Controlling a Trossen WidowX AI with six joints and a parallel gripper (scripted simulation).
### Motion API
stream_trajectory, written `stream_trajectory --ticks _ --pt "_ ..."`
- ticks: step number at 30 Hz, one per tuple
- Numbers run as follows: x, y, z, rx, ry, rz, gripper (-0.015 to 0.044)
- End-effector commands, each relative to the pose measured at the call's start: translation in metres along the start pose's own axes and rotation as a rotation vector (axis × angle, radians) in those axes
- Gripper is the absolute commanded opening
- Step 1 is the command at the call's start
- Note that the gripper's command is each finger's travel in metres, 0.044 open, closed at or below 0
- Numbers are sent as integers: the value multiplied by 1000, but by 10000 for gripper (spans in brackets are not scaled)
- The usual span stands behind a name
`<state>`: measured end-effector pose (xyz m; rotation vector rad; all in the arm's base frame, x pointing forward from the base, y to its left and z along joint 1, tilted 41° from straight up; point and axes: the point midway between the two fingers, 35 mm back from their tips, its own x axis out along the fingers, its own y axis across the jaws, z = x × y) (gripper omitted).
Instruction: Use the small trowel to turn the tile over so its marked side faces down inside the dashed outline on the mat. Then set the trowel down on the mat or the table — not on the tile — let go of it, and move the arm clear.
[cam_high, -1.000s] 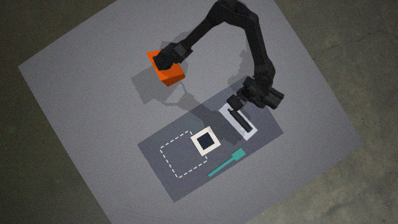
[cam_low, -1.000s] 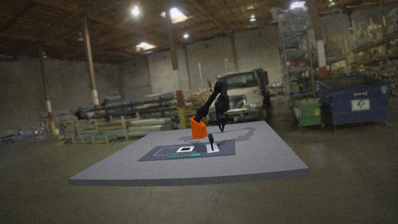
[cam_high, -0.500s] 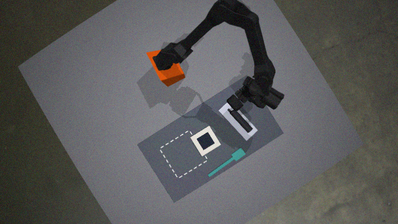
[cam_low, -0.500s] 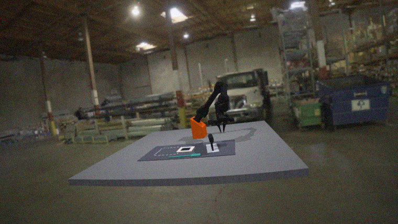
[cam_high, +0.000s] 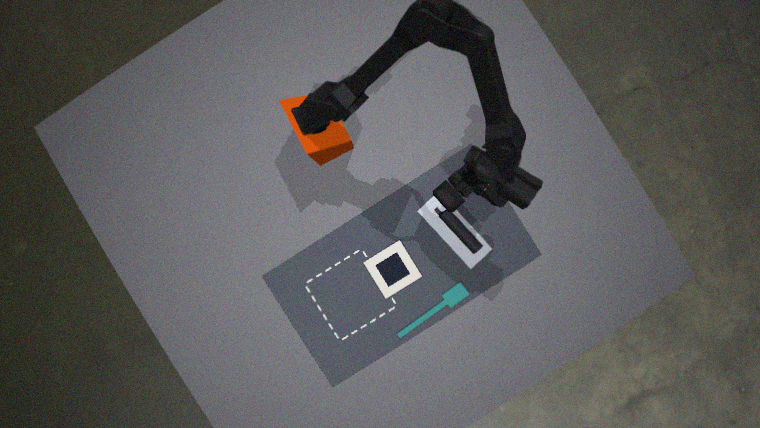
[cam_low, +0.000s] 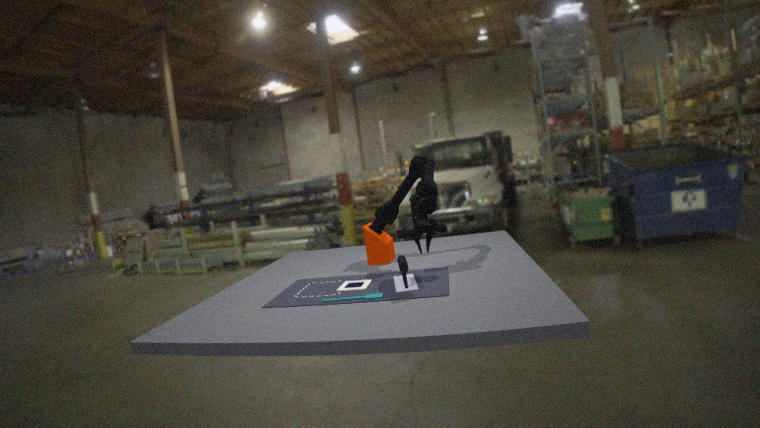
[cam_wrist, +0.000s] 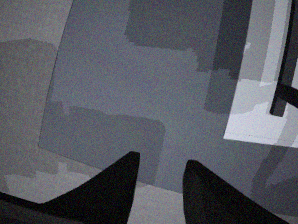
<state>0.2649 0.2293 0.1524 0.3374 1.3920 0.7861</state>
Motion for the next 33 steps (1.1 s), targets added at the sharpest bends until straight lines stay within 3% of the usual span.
stream_trajectory --ticks 1,4,8,20,30,33 --pt "0 0 0 0 0 0 100" --pt "0 0 0 0 0 0 100" --pt "0 0 0 0 0 0 0" --pt "0 0 0 0 0 0 0" --pt "-6 -19 24 20 -1 -6 258" --pt "-17 -51 54 38 -4 -8 270"
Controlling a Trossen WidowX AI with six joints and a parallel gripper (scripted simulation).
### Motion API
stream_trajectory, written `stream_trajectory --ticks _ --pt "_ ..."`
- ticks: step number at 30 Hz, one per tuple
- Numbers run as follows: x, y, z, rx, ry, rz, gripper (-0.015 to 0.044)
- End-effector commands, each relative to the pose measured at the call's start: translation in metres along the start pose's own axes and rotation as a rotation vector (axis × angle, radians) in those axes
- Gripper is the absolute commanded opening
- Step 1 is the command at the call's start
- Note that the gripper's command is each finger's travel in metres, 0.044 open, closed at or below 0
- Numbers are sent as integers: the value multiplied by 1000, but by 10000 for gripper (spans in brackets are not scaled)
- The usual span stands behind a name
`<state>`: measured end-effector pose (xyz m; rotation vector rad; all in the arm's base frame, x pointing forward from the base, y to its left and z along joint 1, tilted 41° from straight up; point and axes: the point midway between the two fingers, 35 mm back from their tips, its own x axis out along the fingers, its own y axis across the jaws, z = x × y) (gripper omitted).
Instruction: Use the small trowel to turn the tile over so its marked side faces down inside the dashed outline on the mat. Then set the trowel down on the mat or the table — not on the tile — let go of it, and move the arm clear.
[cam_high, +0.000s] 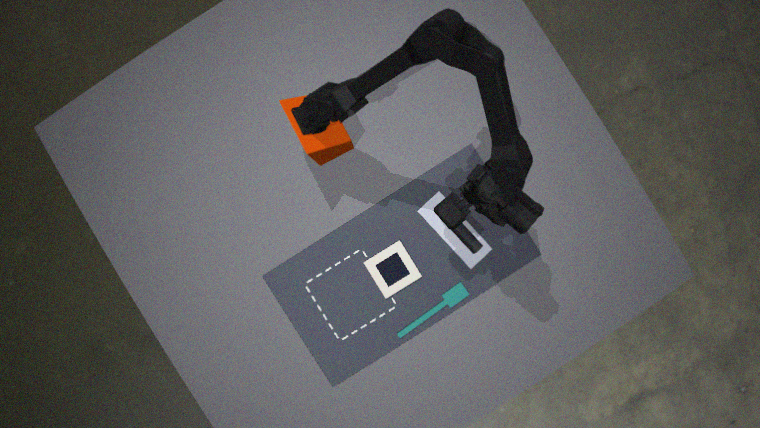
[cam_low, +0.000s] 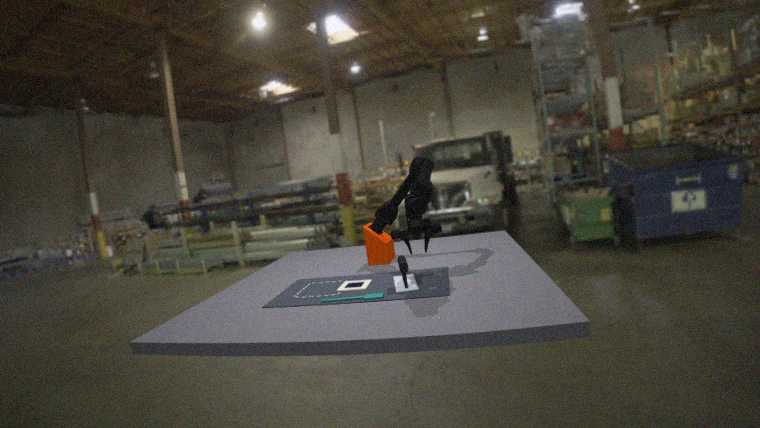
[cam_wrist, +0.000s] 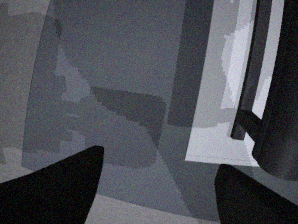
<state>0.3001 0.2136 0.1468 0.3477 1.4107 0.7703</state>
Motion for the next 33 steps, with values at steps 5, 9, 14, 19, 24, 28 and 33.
stream_trajectory --ticks 5,9,14,19,24,28,33 --pt "-23 -64 57 -31 -14 -6 270" --pt "-23 -66 58 -33 -14 -6 270" --pt "-21 -66 58 -33 -14 -6 270" --pt "-13 -66 59 -33 -14 -6 270" --pt "-5 -66 59 -33 -14 -6 270" --pt "2 -66 59 -33 -14 -5 270" --pt "10 -66 59 -33 -14 -5 270"
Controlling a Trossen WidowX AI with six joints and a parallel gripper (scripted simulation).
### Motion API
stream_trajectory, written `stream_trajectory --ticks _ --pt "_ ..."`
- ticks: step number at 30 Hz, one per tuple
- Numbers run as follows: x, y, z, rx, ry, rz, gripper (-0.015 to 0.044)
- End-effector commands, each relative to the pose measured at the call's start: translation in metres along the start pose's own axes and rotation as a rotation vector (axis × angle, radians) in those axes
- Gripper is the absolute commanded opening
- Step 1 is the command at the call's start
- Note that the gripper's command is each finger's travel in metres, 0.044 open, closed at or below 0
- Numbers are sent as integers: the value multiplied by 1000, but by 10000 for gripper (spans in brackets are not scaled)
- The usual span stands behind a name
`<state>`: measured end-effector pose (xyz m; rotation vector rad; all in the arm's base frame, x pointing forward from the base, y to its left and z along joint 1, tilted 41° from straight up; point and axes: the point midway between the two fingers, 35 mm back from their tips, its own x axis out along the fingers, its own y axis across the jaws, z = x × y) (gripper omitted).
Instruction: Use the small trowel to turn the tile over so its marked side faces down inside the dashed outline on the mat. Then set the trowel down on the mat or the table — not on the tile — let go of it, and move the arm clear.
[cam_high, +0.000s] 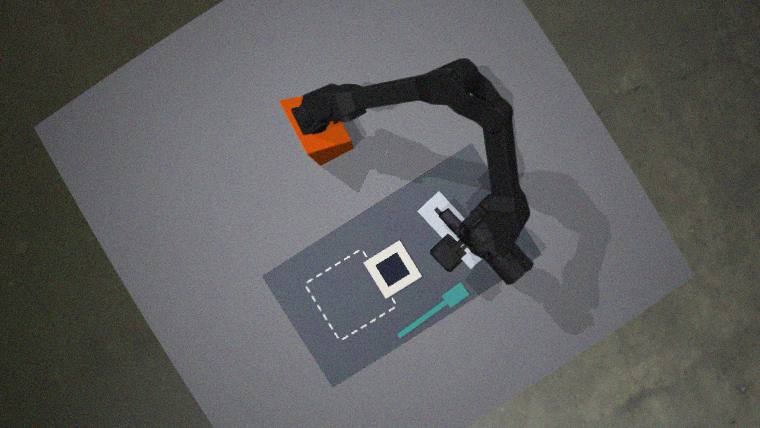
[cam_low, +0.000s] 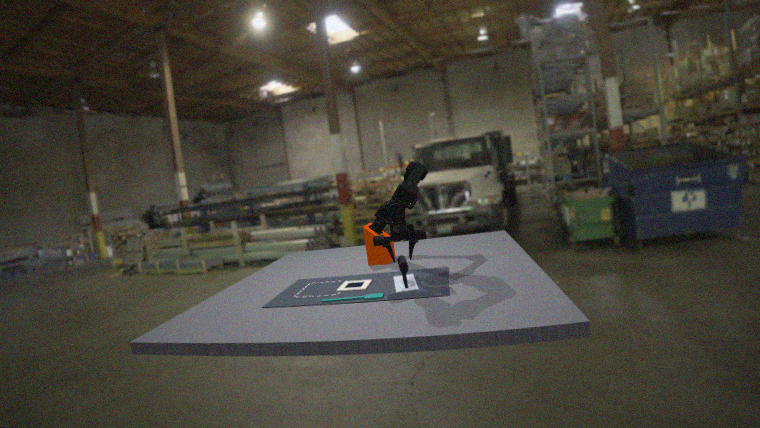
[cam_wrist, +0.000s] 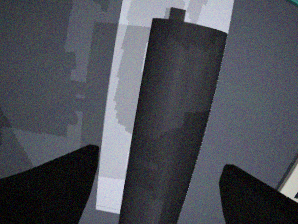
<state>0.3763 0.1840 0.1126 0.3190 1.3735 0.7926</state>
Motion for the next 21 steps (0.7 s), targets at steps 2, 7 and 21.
stream_trajectory --ticks 2,7,21 --pt "9 -2 -2 11 6 -2 270" --pt "16 -2 -3 11 5 -2 270" --pt "17 -2 -3 11 5 -2 130"
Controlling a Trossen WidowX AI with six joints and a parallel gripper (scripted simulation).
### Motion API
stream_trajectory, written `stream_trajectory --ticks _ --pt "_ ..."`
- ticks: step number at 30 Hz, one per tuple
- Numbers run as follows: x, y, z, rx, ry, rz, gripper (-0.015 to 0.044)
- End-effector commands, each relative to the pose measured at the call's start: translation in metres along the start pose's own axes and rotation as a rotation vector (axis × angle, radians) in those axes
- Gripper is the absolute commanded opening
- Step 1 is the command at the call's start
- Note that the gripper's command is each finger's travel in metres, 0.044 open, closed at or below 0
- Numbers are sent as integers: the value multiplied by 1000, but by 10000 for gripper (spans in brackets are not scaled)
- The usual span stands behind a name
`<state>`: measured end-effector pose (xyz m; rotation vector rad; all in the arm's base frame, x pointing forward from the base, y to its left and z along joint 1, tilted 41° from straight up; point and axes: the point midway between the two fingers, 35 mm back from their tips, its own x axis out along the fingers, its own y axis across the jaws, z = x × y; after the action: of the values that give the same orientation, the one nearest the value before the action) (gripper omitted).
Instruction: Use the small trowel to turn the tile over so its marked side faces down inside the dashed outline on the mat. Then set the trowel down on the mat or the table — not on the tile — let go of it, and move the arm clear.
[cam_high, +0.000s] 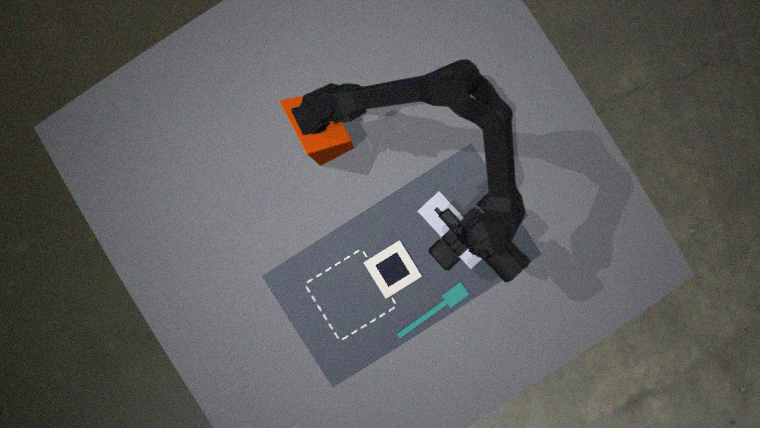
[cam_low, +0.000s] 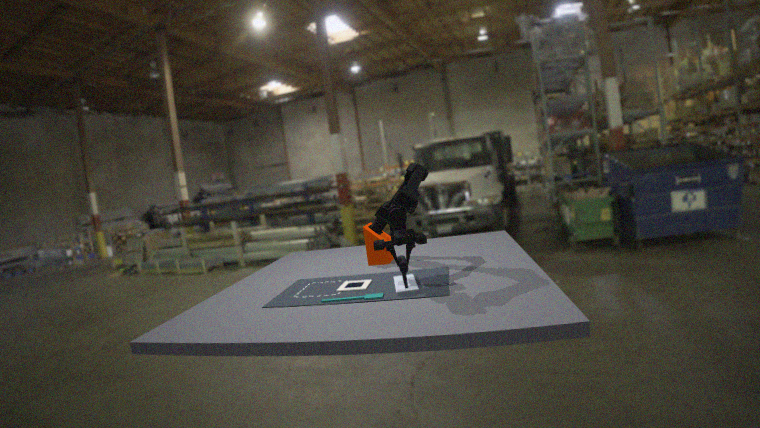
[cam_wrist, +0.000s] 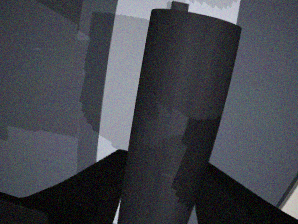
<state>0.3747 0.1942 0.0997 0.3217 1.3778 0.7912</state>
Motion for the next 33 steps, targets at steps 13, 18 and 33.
stream_trajectory --ticks 13,18,33 --pt "1 -1 -1 7 3 -2 130" --pt "1 -1 -1 -37 3 -2 130" --pt "1 -1 -1 -479 3 -2 130"
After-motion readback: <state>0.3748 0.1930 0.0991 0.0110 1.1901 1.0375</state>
